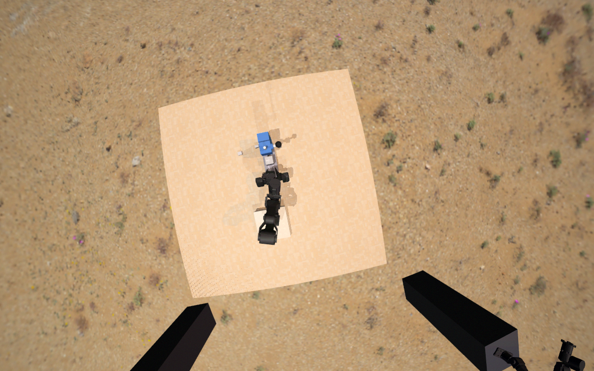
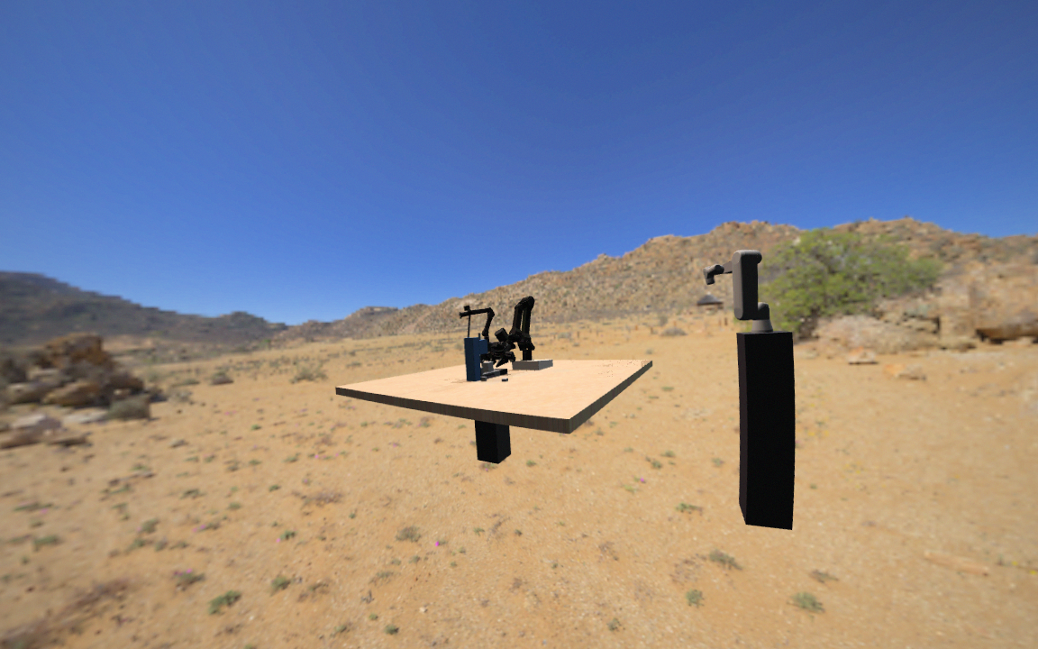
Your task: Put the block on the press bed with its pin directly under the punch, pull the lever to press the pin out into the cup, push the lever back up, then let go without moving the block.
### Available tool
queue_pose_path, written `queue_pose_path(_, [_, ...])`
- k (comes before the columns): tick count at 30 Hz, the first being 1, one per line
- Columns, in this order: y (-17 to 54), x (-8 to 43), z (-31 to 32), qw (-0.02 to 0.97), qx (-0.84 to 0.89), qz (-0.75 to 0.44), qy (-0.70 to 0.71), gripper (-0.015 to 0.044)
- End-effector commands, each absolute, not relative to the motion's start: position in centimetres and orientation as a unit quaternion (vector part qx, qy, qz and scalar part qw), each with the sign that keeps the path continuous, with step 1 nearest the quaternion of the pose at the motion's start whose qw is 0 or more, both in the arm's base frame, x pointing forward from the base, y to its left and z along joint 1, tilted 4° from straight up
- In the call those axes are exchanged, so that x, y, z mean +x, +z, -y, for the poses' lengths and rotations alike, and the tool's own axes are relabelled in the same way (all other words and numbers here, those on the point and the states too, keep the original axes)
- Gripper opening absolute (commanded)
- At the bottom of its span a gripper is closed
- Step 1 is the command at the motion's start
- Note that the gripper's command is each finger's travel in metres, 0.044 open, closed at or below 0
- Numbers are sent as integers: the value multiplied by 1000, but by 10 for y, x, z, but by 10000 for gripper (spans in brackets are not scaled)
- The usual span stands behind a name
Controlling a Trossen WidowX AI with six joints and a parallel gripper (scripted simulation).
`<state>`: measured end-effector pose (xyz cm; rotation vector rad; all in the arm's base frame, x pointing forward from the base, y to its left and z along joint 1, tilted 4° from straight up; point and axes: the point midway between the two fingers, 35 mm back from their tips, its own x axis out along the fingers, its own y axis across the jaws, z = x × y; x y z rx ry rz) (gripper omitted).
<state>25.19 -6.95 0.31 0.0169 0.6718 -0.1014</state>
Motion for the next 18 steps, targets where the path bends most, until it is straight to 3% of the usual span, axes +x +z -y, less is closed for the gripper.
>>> queue_pose_path(1, [2, 250, 68, 943, 7, -330, -46, 300])
queue_pose_path(14, [2, 250, 68, 943, 7, -330, -46, 300])
queue_pose_path(18, [2, 272, 72, 943, 7, -329, -46, 300])
